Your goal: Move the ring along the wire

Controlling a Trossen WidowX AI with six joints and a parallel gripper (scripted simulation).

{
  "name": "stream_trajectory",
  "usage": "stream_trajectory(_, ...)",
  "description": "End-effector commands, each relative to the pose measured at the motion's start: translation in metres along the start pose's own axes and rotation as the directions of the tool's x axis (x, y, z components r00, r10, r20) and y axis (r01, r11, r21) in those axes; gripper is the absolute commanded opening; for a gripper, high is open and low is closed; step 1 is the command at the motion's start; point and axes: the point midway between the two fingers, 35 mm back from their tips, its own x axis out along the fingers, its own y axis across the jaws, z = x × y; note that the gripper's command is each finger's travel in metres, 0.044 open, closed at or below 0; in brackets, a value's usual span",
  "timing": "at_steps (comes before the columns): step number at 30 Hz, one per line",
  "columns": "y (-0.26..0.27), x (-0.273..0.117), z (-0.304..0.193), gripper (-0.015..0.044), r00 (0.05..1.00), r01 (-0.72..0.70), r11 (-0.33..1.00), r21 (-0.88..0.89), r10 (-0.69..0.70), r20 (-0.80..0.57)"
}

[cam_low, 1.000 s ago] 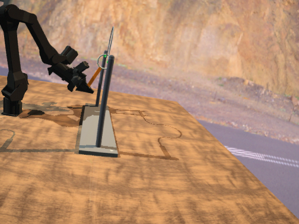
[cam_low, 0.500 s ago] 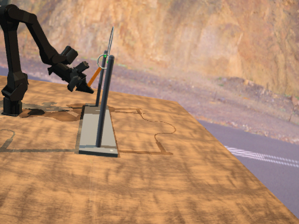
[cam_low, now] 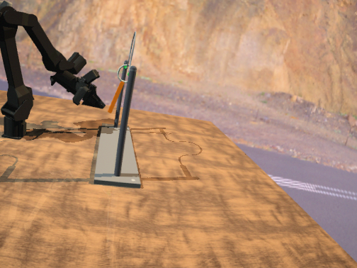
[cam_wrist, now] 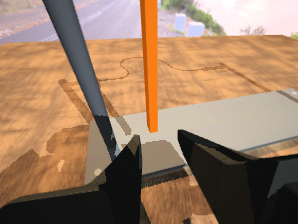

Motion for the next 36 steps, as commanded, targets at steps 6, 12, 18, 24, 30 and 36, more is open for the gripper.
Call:
stream_trajectory(6, -0.002, -0.02, 0.003, 0.016, 1.0, 0.001, 1.0, 0.007, -0.001, 0.012)
stream_trajectory(12, -0.002, -0.02, 0.003, 0.016, 1.0, 0.001, 1.0, 0.007, -0.001, 0.012)
stream_trajectory(18, -0.002, -0.02, 0.003, 0.016, 1.0, 0.001, 1.0, 0.007, -0.001, 0.012)
stream_trajectory(24, -0.001, -0.021, 0.002, 0.0186, 1.0, -0.003, 1.0, 0.005, 0.003, 0.007)
stream_trajectory(30, -0.003, -0.063, 0.003, 0.0344, 1.0, -0.005, 1.0, 0.003, 0.005, 0.013)
stream_trajectory(36, -0.003, -0.064, 0.003, 0.044, 1.0, -0.006, 1.0, 0.002, 0.006, 0.014)
